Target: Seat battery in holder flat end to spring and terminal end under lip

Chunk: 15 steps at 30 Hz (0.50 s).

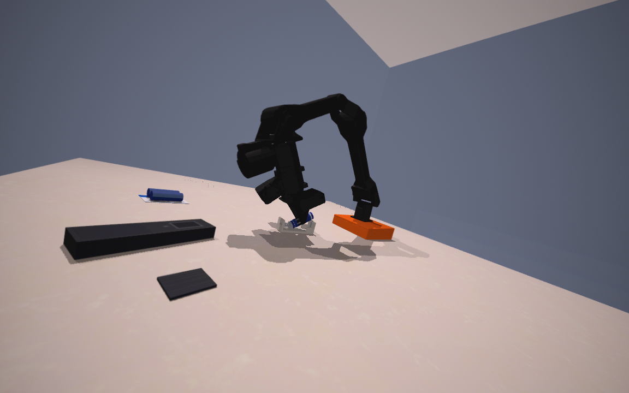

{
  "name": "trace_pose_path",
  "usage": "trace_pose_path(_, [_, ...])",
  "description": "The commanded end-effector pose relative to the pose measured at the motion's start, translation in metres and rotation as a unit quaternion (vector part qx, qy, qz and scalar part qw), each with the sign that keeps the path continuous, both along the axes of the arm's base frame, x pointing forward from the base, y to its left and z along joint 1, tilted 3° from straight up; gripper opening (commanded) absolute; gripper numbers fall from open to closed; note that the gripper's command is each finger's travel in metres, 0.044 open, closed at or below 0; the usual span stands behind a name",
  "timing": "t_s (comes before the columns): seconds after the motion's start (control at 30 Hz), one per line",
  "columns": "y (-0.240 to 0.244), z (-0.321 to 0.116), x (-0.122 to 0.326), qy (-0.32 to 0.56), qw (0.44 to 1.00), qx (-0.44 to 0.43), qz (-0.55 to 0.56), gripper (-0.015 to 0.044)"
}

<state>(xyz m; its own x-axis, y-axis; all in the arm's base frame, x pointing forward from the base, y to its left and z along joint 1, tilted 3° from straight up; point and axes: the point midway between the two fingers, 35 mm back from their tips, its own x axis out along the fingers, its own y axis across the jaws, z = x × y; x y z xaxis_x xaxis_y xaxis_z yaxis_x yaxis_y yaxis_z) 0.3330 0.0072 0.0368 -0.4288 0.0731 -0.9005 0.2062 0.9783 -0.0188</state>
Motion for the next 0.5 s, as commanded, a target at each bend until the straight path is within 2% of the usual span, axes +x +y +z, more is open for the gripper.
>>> trace_pose_path(0.0, [-0.0001, 0.0005, 0.0046, -0.003, 1.000, 0.001, 0.002, 0.0066])
trace_pose_path(0.47, [-0.0015, 0.0002, 0.0122, -0.002, 1.000, -0.001, 0.004, 0.0066])
